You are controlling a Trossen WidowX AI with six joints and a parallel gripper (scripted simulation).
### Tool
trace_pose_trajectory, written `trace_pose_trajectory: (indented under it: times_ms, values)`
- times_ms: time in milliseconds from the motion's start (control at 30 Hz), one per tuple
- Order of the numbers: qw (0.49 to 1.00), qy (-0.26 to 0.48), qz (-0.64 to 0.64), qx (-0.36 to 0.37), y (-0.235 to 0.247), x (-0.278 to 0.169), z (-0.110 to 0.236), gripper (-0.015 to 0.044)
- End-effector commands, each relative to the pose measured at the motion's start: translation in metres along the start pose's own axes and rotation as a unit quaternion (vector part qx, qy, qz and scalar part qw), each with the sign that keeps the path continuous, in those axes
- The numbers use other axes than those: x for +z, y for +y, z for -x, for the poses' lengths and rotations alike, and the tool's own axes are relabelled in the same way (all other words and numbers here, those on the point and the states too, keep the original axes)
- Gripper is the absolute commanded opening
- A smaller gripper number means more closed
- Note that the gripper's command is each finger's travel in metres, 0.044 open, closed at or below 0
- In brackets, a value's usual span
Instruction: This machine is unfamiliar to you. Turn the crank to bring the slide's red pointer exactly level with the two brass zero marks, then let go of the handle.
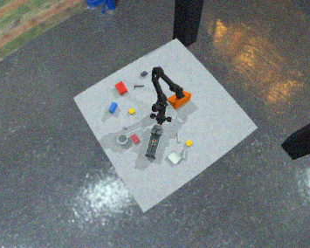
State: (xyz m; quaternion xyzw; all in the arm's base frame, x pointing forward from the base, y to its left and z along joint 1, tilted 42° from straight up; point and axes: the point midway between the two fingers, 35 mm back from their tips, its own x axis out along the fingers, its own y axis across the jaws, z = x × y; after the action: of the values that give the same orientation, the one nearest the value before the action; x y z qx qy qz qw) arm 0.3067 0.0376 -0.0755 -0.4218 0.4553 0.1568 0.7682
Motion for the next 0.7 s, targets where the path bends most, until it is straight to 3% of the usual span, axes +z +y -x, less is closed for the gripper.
trace_pose_trajectory:
  times_ms: [0,300,667]
  values:
    - [1.0,0.004,-0.006,-0.01,-0.0093,-0.001,-0.0009,0.0]
    - [1.0,0.0,0.0,0.0,-0.0003,0.0,0.0,0.0]
    - [1.0,0.0,0.0,0.0,-0.0003,0.0,0.0,0.0289]
